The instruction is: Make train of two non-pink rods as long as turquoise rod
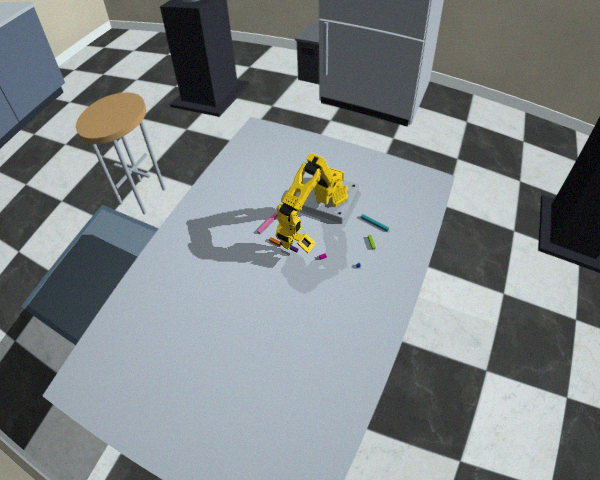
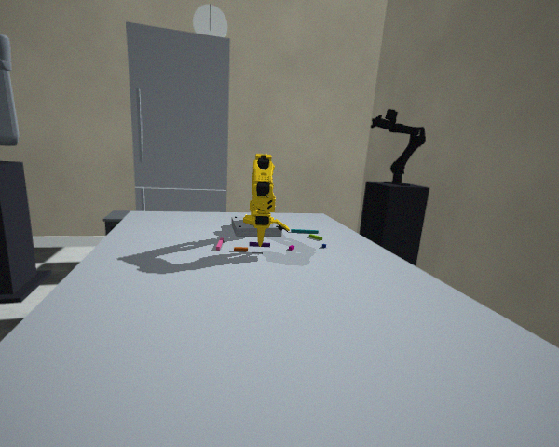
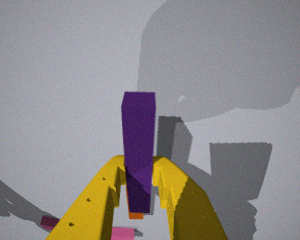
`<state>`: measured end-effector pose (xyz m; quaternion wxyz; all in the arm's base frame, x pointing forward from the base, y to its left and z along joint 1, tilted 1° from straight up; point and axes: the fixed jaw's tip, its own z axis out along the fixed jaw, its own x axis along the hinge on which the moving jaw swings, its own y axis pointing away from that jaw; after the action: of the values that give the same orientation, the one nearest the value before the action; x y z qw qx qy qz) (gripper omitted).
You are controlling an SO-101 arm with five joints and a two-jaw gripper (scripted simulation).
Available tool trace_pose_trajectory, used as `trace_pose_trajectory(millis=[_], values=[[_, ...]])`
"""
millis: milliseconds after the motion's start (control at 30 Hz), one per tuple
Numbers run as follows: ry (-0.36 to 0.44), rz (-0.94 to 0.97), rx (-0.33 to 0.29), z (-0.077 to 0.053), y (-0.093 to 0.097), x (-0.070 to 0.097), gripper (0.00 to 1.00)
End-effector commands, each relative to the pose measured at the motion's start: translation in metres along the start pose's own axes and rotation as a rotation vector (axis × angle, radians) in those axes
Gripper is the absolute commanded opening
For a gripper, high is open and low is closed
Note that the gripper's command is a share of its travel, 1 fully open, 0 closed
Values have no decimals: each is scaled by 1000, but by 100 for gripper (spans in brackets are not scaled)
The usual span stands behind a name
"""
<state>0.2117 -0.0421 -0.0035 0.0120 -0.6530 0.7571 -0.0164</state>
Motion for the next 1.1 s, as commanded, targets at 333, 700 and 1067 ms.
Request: trace_pose_trajectory(millis=[333, 700, 1067], values=[[-4, 0, -54, 12, 8, -2, 0], [-4, 0, -54, 12, 8, -2, 0], [-4, 0, -54, 12, 8, -2, 0]])
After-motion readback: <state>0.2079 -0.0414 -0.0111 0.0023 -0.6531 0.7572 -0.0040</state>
